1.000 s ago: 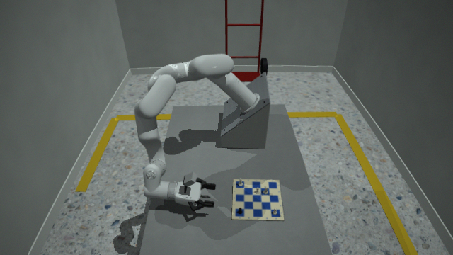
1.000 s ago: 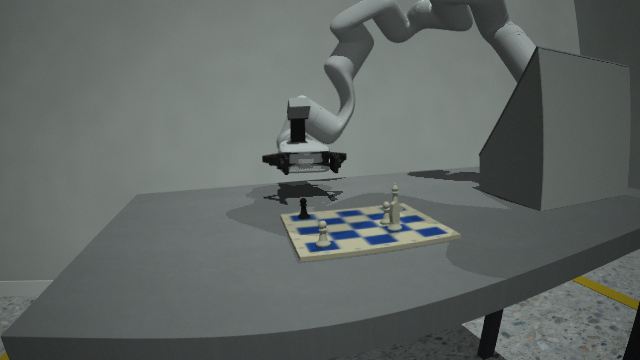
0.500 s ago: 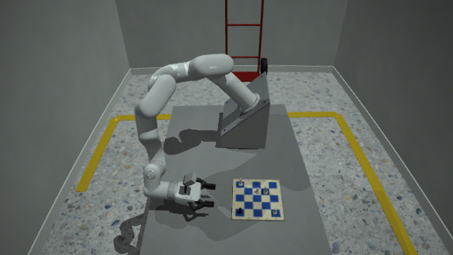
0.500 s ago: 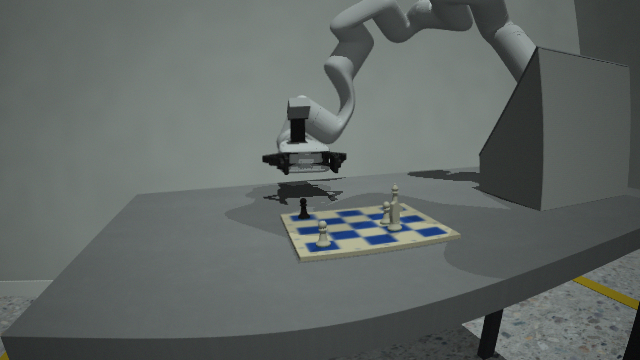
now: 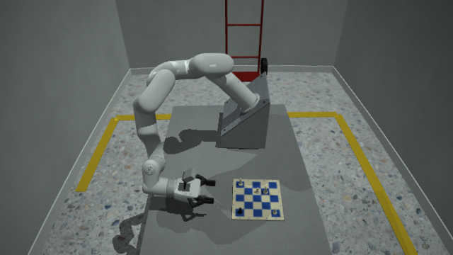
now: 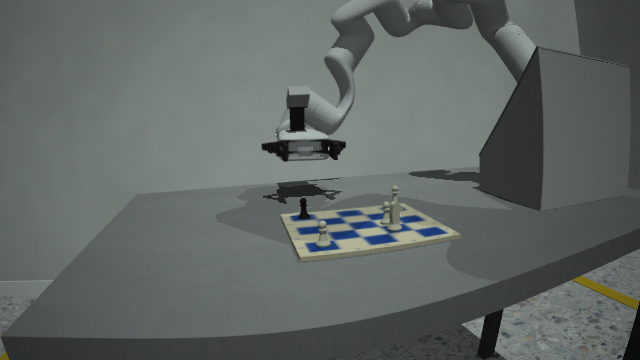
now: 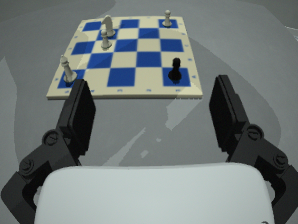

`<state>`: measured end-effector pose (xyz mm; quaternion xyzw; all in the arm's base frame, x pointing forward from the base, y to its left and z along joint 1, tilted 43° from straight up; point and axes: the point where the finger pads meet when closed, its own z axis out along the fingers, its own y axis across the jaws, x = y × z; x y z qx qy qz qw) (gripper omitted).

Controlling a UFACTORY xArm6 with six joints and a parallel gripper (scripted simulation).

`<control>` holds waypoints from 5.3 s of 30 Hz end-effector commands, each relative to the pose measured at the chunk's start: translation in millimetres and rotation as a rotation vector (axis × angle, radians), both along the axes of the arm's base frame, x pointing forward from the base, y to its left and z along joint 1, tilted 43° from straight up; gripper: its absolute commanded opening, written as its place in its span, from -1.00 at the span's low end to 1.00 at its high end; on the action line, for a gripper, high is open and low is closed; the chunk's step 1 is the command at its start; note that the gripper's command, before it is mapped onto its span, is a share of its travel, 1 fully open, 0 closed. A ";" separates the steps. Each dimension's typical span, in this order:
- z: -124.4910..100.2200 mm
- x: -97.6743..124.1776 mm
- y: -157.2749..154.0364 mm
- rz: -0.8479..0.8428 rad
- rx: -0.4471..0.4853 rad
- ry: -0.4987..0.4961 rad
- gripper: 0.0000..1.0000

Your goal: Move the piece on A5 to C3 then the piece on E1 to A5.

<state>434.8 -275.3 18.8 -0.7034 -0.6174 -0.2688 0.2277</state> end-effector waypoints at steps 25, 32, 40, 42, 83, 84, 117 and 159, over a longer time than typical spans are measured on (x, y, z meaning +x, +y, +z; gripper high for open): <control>31.6 -9.6 58.7 0.157 -0.070 0.028 1.00; 3.2 -51.0 83.7 0.518 -0.192 0.076 1.00; -10.9 -79.0 93.6 0.859 -0.277 0.103 1.00; -14.2 -86.8 95.7 0.955 -0.294 0.108 1.00; -27.7 -94.8 151.5 2.843 -0.294 0.090 1.00; -27.7 -94.8 151.5 2.843 -0.294 0.090 1.00; -34.8 -95.2 146.5 2.547 -0.592 0.137 1.00; -57.6 -100.0 124.6 1.349 -1.234 0.222 -0.25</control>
